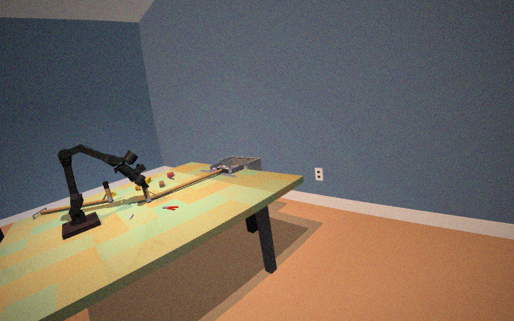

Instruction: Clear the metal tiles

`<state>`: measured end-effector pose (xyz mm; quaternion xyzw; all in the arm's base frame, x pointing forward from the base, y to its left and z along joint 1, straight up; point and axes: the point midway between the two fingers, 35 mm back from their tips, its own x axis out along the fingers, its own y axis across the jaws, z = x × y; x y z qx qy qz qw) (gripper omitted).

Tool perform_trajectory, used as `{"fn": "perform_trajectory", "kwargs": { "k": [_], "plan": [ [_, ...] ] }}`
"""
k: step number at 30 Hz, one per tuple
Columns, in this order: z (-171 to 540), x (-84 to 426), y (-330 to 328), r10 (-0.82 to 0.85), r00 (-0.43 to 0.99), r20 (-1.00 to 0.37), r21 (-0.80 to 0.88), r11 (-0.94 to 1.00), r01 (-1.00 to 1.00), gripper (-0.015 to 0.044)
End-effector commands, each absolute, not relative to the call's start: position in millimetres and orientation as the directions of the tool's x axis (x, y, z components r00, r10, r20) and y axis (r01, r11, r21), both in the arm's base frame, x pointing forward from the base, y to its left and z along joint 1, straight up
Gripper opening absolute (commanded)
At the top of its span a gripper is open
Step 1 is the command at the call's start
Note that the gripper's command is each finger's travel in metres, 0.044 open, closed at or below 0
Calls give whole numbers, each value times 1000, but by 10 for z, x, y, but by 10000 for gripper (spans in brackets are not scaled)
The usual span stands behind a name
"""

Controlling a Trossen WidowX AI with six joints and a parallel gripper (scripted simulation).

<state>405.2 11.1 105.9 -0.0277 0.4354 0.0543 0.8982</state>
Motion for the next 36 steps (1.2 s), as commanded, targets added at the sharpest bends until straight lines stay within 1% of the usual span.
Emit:
{"fn": "perform_trajectory", "kwargs": {
  "k": [1, 36],
  "plan": [
    [1104, 4138, 98, 70, 627, -776, -6, 993, -118, 0],
    [1141, 4491, 120, 70, 629, -775, -6, 993, -118, 0]
  ]
}}
